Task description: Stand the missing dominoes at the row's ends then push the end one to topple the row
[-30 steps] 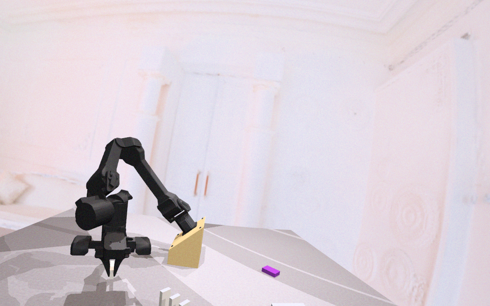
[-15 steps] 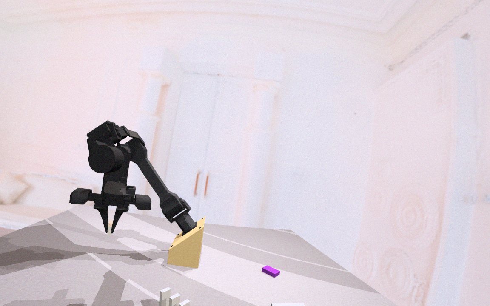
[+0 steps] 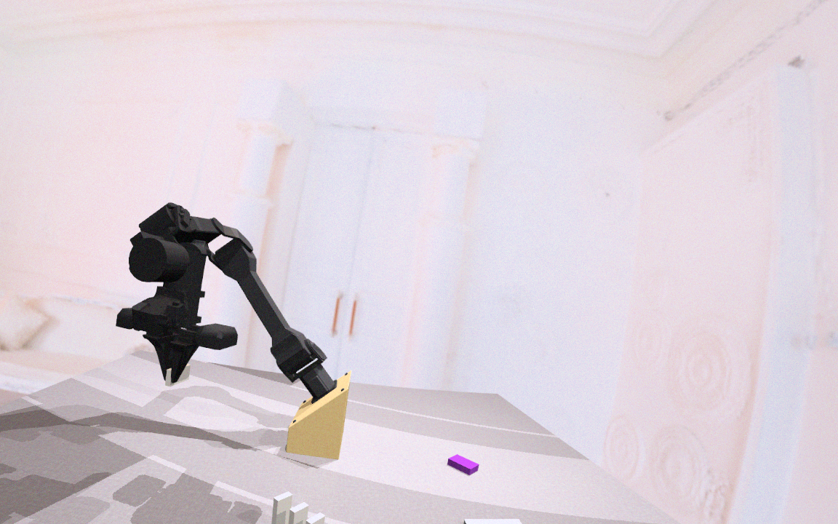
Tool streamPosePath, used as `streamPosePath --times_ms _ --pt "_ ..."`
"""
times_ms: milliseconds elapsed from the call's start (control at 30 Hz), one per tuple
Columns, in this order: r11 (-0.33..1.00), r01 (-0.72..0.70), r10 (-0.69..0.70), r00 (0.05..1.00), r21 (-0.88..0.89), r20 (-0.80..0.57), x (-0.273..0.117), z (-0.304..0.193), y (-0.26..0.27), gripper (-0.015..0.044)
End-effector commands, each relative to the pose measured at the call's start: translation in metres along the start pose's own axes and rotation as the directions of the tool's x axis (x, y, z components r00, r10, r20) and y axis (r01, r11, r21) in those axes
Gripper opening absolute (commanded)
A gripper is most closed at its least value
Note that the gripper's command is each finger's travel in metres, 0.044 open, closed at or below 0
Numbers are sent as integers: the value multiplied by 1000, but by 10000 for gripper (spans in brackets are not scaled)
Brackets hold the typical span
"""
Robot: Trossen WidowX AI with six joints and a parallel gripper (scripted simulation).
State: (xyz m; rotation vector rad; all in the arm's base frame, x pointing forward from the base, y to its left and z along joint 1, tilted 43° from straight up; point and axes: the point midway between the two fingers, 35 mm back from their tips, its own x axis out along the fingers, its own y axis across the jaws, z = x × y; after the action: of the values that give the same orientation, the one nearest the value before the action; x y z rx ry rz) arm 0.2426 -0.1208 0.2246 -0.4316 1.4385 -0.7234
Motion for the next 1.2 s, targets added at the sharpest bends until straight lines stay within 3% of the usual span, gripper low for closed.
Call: streamPosePath --times_ms 0,600,1167 --pt "1000 -9 9 1000 23 -8 4 -3 1 27" --pt "937 -301 268 945 177 186 45 1 22 27" --pt "862 -471 333 806 189 489 65 13 21 27"
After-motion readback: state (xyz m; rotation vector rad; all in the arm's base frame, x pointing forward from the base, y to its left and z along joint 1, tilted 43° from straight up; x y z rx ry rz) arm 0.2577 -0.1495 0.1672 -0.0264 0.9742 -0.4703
